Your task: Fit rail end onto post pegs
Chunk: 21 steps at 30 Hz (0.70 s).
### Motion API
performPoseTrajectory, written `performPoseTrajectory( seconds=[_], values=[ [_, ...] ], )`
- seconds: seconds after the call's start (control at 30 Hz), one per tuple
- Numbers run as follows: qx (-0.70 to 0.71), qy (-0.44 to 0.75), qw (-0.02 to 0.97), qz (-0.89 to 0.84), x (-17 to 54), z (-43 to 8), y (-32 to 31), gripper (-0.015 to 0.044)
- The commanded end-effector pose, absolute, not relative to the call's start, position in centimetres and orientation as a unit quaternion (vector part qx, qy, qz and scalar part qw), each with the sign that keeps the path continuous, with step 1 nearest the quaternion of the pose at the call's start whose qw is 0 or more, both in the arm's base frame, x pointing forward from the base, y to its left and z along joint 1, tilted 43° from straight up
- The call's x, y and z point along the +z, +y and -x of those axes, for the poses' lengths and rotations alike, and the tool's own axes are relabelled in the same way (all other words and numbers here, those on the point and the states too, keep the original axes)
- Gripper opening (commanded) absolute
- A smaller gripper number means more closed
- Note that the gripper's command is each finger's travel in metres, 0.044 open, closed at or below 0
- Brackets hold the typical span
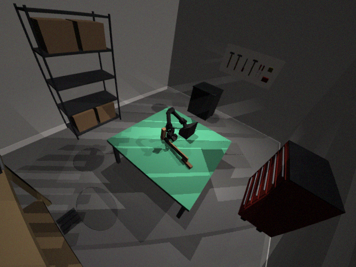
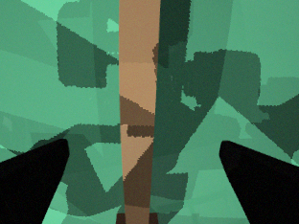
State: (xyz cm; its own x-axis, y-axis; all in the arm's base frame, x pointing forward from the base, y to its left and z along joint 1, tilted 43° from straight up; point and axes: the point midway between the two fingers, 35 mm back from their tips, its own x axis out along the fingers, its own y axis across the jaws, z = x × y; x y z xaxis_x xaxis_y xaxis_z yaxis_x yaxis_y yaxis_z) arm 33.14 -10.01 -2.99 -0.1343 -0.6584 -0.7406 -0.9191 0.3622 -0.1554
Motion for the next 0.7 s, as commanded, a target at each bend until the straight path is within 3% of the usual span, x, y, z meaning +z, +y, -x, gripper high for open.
performPoseTrajectory(
  seconds=[0.0,0.67],
  values=[
    [0.174,0.736,0.373,0.537,-3.6,-32.7,-10.6,0.044],
    [0.173,0.737,0.372,0.537,-5.9,-32.1,-12.7,0.044]
  ],
)
